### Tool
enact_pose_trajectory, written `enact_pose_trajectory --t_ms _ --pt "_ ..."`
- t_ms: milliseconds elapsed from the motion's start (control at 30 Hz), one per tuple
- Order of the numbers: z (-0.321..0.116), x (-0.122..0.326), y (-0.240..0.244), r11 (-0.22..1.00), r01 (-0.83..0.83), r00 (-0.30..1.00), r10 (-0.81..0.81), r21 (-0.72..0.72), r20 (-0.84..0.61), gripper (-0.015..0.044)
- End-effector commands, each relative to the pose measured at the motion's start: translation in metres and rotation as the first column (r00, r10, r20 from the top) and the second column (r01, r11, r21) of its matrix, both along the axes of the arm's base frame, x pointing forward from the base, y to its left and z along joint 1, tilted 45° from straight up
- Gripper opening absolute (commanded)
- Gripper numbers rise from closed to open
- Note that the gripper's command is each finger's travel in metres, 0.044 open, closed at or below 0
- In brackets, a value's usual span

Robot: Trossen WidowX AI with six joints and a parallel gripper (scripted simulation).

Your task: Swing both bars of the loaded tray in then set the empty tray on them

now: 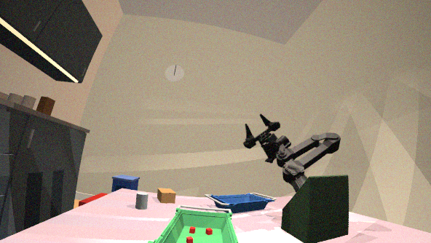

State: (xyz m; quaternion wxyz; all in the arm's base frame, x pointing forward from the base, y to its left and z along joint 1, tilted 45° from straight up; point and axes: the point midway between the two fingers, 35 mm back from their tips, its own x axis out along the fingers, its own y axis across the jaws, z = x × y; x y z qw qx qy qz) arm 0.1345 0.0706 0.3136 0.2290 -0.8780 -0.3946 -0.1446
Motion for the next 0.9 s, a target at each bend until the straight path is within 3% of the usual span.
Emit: enact_pose_trajectory --t_ms 0,233,367,500,600,733,867 --pt "0.0 0.0 0.0 1.0 0.0 1.0 0.0 0.0 0.0 0.0374" --pt "0.002 0.002 -0.002 1.0 -0.002 1.0 0.002 0.018 -0.012 0.019" --pt "0.028 0.041 -0.037 0.926 0.018 0.97 0.076 0.377 -0.232 0.009" --pt "0.035 0.095 -0.082 0.688 0.177 0.879 0.212 0.704 -0.428 0.009" --pt "0.027 0.135 -0.114 0.444 0.354 0.802 0.309 0.823 -0.512 0.009" --pt "0.004 0.176 -0.146 0.151 0.555 0.724 0.396 0.818 -0.565 0.009" --pt "-0.029 0.208 -0.171 -0.123 0.709 0.664 0.447 0.694 -0.599 0.009"
